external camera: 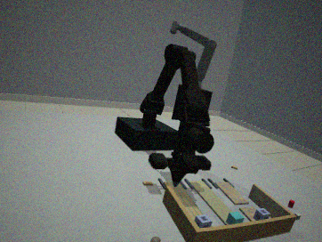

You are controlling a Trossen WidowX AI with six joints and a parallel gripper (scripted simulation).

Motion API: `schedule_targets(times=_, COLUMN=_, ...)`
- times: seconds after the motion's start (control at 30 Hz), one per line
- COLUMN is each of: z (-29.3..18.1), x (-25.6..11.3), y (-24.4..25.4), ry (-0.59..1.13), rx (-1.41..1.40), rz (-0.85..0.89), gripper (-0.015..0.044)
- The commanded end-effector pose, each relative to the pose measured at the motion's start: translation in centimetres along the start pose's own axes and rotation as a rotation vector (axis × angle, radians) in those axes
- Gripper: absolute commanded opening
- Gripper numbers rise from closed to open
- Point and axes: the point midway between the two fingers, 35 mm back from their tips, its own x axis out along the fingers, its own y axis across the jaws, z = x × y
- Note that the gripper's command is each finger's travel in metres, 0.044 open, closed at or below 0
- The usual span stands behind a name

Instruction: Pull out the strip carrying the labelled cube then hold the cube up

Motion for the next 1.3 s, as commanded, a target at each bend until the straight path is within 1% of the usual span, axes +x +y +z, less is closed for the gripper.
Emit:
schedule_targets(times=0.0, z=0.03, x=0.17, y=-0.06, ry=-0.001, rx=0.004, rz=-0.005, gripper=0.0)
schedule_targets(times=1.27, z=0.45, x=0.55, y=-0.06, ry=-0.001, rx=0.004, rz=-0.005, gripper=0.0)
